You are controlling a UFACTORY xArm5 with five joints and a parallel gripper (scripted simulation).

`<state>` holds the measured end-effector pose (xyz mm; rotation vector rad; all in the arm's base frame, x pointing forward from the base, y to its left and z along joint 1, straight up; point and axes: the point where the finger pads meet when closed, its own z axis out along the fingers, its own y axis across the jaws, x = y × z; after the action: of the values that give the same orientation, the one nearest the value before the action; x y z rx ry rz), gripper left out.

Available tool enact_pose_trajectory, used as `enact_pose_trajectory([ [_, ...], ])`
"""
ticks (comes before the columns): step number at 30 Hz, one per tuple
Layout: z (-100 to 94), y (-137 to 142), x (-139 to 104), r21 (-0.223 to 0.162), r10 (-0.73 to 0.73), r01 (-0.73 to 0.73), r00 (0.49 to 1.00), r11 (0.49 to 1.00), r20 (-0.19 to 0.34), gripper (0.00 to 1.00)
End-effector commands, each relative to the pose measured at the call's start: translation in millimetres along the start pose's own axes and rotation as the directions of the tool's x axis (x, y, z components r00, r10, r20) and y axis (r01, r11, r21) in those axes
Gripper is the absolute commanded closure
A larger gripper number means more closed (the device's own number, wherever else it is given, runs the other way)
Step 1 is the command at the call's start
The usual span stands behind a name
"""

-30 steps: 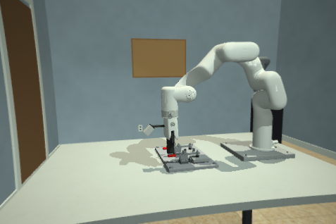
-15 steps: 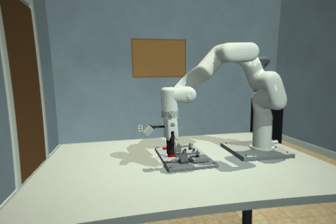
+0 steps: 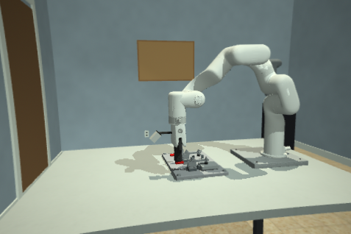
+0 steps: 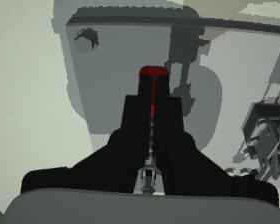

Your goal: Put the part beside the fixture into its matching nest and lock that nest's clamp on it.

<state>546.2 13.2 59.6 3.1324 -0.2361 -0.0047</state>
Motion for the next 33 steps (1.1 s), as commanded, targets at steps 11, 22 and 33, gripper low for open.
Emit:
enact_pose_trajectory([
  [11,-0.8,-0.3,1.5,0.001,0.0,0.0,1.0,1.0,-0.005,1.0],
  [22,0.4,-0.3,1.5,0.001,0.0,0.0,1.0,1.0,-0.005,1.0],
  [33,2.0,-0.3,1.5,0.001,0.0,0.0,1.0,1.0,-0.005,1.0],
])
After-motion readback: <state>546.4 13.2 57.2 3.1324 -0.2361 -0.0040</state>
